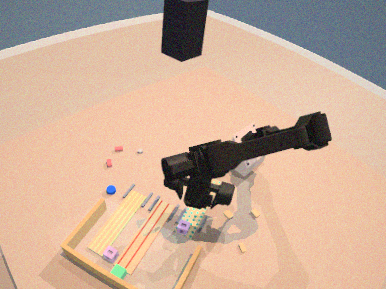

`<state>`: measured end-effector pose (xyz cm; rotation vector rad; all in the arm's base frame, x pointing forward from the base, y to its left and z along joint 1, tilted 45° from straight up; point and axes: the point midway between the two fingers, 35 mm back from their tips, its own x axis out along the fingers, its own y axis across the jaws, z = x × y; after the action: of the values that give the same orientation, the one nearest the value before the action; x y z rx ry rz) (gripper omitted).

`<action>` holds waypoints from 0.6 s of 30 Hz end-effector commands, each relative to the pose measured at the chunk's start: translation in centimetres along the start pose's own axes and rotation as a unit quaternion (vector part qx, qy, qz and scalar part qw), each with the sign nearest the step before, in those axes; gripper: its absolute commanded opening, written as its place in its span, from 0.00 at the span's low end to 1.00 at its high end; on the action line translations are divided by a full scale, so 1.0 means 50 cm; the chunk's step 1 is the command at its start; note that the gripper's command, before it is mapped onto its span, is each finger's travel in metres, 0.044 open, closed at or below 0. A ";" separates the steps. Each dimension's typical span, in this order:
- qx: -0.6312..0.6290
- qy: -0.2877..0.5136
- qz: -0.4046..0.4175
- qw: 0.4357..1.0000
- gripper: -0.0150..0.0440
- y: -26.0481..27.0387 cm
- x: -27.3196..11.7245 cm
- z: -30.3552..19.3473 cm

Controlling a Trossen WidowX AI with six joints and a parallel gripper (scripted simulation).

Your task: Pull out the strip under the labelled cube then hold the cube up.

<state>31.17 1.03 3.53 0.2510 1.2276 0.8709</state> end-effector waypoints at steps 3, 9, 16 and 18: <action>0.001 -0.002 0.001 1.000 1.00 -0.006 -0.006 0.045; 0.001 -0.002 0.001 1.000 1.00 -0.014 -0.011 0.091; 0.001 -0.003 0.001 1.000 1.00 -0.022 -0.018 0.139; 0.001 -0.003 0.000 1.000 0.91 -0.022 -0.016 0.139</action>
<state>37.46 1.56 5.80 0.2467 1.2201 0.8717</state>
